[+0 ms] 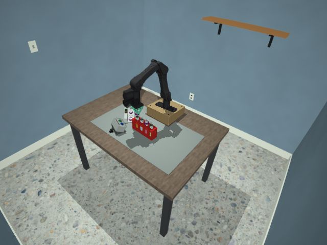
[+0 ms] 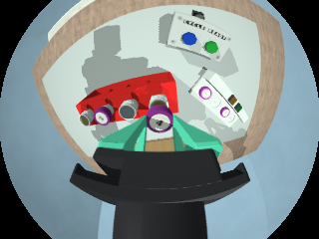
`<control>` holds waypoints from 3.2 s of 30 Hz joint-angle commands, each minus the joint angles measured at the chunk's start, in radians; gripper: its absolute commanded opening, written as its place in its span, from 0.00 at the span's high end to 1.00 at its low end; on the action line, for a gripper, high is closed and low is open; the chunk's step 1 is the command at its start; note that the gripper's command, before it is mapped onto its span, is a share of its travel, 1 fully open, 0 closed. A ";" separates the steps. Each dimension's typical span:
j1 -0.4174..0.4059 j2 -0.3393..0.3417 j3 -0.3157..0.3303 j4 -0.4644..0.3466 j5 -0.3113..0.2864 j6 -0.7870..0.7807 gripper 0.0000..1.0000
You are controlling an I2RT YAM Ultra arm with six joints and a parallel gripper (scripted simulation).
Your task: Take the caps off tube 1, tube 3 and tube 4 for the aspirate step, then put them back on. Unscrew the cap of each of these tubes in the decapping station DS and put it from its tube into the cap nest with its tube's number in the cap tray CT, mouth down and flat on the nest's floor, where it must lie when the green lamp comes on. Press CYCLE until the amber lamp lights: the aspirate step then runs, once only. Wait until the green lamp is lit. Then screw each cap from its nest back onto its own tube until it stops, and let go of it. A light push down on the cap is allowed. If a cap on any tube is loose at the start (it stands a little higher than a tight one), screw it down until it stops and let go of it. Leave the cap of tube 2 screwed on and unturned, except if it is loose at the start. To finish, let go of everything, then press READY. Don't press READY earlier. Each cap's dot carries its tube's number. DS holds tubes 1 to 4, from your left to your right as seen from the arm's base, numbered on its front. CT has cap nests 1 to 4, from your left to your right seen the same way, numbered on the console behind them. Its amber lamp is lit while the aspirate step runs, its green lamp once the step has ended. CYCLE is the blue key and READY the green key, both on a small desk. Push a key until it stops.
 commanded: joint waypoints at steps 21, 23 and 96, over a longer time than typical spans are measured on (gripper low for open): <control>-0.508 -0.119 -0.081 0.001 0.033 0.077 1.00; -0.561 -0.113 -0.069 -0.001 0.036 0.023 1.00; -0.853 0.171 -0.223 0.460 0.046 -0.270 1.00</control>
